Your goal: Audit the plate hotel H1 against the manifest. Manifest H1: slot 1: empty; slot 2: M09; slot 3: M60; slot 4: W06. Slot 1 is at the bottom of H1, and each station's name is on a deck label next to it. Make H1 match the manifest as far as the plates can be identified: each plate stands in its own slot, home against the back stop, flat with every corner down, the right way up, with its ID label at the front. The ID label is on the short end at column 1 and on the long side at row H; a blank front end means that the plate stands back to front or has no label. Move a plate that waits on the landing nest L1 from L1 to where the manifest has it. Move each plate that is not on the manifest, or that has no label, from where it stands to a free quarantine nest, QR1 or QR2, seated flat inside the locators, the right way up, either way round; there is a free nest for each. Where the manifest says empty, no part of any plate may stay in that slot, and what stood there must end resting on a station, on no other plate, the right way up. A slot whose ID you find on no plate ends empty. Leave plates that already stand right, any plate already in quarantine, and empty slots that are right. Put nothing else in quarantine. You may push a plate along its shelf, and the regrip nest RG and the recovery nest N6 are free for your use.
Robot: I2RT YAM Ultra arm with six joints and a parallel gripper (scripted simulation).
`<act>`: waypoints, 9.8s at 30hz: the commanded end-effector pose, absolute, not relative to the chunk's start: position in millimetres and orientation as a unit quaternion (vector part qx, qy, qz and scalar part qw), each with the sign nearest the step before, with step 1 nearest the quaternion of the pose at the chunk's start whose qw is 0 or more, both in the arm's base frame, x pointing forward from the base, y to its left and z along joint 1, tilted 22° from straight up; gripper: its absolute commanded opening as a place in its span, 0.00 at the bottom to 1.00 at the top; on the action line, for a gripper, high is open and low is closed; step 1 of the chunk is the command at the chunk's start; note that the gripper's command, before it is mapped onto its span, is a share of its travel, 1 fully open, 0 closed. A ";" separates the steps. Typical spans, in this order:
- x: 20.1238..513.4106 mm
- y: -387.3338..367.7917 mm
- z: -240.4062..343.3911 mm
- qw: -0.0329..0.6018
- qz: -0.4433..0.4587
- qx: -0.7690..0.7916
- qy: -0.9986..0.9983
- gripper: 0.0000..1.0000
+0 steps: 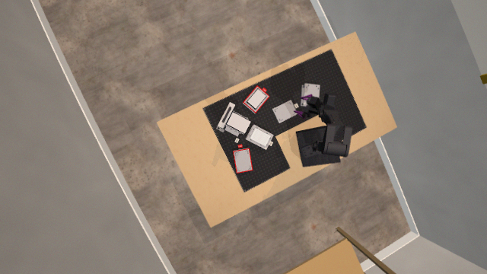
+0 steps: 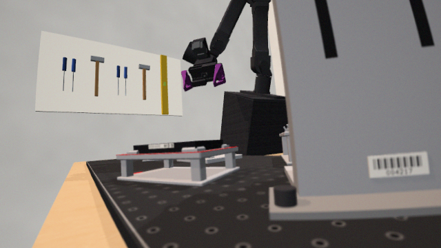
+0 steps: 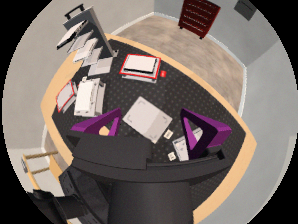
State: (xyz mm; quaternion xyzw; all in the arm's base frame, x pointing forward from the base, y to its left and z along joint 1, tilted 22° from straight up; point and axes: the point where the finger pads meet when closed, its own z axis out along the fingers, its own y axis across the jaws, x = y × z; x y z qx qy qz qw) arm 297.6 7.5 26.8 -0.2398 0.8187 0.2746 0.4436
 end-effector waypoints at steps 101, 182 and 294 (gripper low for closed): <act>245.4 178.5 114.9 0.451 0.274 -0.241 0.815 1.00; 188.3 288.2 47.7 0.449 0.277 -0.239 0.815 1.00; 160.3 288.7 -48.4 0.438 0.261 -0.247 0.824 1.00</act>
